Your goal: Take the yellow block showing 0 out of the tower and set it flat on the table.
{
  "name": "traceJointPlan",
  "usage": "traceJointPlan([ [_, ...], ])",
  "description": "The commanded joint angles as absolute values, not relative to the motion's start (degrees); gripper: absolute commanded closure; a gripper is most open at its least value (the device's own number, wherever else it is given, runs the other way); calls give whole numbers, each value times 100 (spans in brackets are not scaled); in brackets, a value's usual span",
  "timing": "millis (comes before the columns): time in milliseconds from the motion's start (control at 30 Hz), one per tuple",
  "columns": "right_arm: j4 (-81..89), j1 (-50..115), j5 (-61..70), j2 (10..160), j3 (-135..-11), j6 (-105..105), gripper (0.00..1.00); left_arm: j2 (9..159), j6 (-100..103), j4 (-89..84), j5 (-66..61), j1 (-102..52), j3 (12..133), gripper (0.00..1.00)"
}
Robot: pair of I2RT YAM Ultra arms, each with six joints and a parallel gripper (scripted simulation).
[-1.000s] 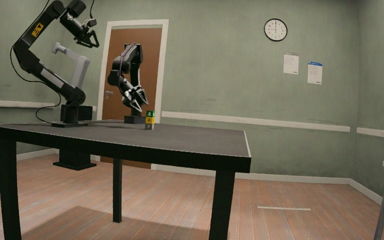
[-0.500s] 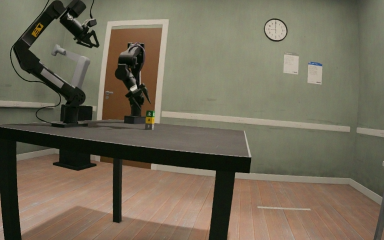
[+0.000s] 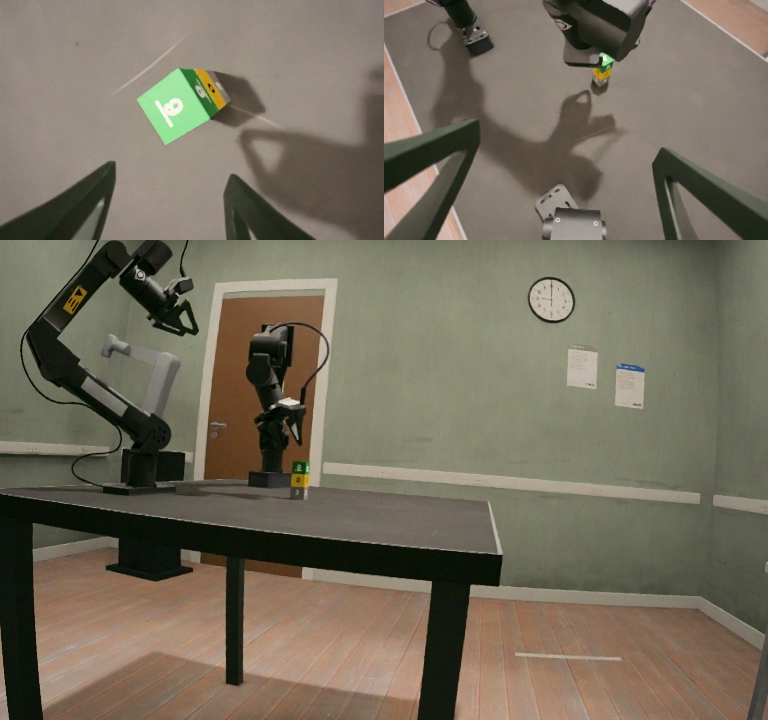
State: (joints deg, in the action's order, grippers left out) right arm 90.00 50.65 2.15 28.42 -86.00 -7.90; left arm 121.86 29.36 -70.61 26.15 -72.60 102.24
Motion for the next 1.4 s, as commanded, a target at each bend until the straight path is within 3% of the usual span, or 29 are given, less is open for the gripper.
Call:
traceJointPlan([
  [0,8980,5126,188,2737,-8459,-825,0,11961,3946,-7259,2201,-7106,10537,45],
  [400,8980,5126,188,2737,-8459,-825,0,12021,5914,-7493,914,-6812,11022,45],
  [667,8980,5126,188,2737,-8459,-825,0,12636,6117,-7563,-7,-5959,11327,45],
  [1367,8981,5090,189,2787,-8522,-825,0,12841,6127,-7455,-6,-5866,11497,45],
])
